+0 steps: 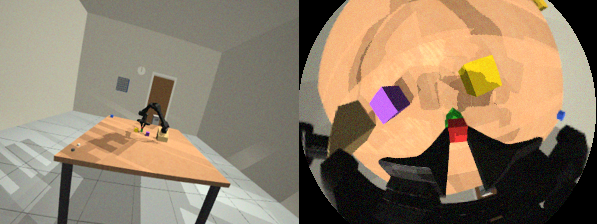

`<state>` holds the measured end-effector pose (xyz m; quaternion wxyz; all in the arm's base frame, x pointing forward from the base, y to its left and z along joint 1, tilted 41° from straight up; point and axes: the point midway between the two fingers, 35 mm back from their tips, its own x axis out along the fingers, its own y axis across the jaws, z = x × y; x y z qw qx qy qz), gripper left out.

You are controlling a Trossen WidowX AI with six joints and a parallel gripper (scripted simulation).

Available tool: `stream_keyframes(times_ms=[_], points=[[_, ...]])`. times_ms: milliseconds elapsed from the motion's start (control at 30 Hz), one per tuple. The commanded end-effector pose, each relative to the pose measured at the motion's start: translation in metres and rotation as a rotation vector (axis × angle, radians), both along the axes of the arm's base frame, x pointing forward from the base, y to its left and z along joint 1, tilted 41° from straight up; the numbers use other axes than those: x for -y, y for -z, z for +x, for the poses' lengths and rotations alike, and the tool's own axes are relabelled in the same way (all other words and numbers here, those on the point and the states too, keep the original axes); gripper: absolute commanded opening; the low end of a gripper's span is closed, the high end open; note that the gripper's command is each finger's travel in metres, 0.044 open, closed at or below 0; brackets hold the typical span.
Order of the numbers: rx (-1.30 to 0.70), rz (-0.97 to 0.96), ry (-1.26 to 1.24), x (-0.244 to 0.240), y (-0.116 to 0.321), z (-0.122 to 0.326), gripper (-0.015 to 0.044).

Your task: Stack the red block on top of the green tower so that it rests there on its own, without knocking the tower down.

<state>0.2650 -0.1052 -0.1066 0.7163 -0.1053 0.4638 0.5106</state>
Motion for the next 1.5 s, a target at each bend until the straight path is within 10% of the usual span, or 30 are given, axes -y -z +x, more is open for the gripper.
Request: stream_keyframes(times_ms=[0,933,1467], points=[[-0.002,0.005,0.005,-0.0017,0.0012,-0.0001,0.0],[-0.002,0.005,0.005,0.0015,-0.002,-0.0002,0.0],[-0.003,0.002,0.002,-0.0013,0.0015,-0.0005,0.042]])
